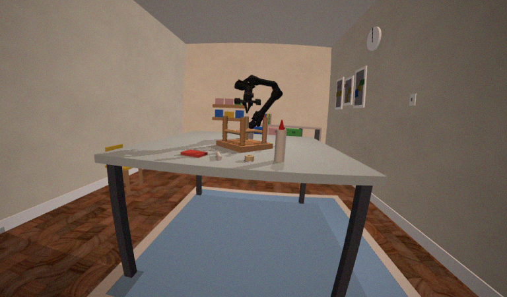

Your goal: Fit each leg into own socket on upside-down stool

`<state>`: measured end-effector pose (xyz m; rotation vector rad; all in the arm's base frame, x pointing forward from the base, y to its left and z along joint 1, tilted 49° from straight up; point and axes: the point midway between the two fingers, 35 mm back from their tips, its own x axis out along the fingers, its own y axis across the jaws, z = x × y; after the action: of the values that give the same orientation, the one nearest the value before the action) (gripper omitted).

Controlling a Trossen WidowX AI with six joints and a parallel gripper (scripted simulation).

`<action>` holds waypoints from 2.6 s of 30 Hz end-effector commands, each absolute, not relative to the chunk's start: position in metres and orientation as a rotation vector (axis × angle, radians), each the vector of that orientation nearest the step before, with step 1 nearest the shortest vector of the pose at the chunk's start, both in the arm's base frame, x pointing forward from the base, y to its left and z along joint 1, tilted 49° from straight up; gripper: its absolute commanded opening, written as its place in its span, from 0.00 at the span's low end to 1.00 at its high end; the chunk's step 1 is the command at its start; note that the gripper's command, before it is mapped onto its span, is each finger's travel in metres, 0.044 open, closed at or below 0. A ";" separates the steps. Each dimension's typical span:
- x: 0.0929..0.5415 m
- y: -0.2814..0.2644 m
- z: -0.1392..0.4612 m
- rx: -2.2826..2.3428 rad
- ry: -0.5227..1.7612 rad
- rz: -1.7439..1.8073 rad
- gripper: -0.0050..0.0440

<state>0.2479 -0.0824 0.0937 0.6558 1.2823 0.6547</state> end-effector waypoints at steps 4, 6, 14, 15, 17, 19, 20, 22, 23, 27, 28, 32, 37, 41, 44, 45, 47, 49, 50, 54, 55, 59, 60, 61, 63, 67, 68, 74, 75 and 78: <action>0.247 -0.075 0.089 0.658 1.283 0.657 0.10; 0.246 -0.074 0.088 0.658 1.283 0.657 0.10; 0.246 -0.065 0.080 0.658 1.283 0.656 0.10; 0.246 -0.065 0.080 0.658 1.283 0.656 0.10; 0.246 -0.065 0.080 0.658 1.283 0.656 0.10; 0.246 -0.064 0.079 0.658 1.283 0.656 0.10; 0.246 -0.064 0.079 0.658 1.283 0.656 0.10; 0.246 -0.064 0.079 0.658 1.283 0.656 0.10; 0.246 -0.063 0.078 0.658 1.283 0.656 0.10; 0.246 -0.060 0.075 0.658 1.283 0.656 0.10; 0.246 -0.059 0.075 0.658 1.283 0.656 0.10; 0.245 -0.056 0.072 0.658 1.283 0.656 0.10; 0.245 -0.052 0.069 0.658 1.283 0.656 0.10; 0.244 -0.051 0.067 0.658 1.283 0.656 0.10; 0.244 -0.049 0.066 0.658 1.283 0.656 0.10; 0.244 -0.048 0.065 0.658 1.283 0.656 0.10; 0.244 -0.047 0.064 0.658 1.283 0.656 0.10; 0.244 -0.047 0.064 0.658 1.283 0.656 0.10; 0.244 -0.047 0.064 0.658 1.283 0.656 0.10; 0.244 -0.047 0.064 0.658 1.283 0.656 0.10; 0.244 -0.047 0.064 0.658 1.283 0.656 0.10; 0.244 -0.047 0.064 0.658 1.283 0.656 0.10; 0.244 -0.047 0.064 0.658 1.283 0.656 0.10; 0.244 -0.047 0.064 0.658 1.283 0.656 0.10; 0.244 -0.047 0.064 0.658 1.283 0.656 0.10; 0.244 -0.046 0.063 0.658 1.283 0.656 0.10; 0.244 -0.046 0.063 0.658 1.283 0.656 0.10; 0.244 -0.046 0.063 0.658 1.283 0.656 0.10; 0.244 -0.046 0.063 0.658 1.283 0.656 0.10; 0.243 -0.045 0.063 0.658 1.283 0.656 0.10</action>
<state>0.2448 -0.0654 0.0797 0.6533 1.2285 0.5988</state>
